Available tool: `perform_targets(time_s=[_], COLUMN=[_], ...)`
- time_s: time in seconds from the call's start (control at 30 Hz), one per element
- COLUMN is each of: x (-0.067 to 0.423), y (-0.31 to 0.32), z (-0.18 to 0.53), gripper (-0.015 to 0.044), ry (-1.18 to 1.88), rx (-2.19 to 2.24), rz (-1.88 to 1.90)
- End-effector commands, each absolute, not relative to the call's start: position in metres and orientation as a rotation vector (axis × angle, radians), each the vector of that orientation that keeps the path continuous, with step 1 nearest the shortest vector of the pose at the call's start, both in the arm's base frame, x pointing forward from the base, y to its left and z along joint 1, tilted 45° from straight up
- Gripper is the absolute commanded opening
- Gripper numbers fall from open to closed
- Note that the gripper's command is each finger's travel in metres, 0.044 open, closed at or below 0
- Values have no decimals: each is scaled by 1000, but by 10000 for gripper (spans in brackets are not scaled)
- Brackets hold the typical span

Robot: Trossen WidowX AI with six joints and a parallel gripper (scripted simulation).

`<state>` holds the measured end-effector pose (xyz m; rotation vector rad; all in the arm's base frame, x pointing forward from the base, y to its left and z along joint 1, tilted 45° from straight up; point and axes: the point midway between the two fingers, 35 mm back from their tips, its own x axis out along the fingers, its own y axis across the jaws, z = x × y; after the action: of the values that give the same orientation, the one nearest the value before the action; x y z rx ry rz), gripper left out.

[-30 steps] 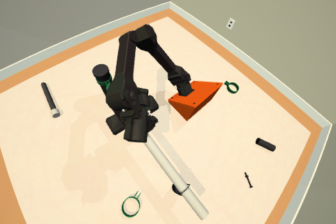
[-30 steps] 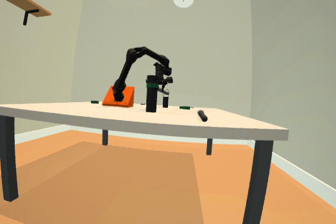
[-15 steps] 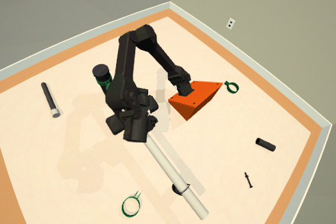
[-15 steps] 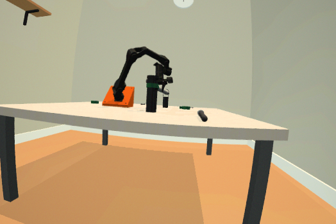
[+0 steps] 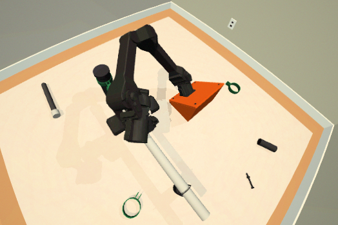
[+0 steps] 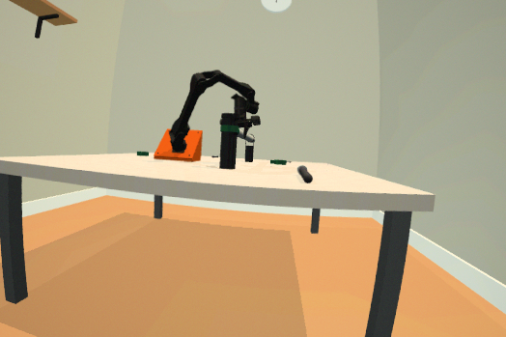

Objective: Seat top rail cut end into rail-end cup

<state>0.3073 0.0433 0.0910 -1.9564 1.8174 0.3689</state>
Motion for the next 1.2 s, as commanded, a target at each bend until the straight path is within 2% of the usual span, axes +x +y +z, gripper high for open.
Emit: perform_targets(time_s=[0.0,1.17], x=[307,306], y=[43,37], z=[91,103], gripper=[0,0], ry=[1817,1818], rx=[-1956,-1957], rz=[369,369])
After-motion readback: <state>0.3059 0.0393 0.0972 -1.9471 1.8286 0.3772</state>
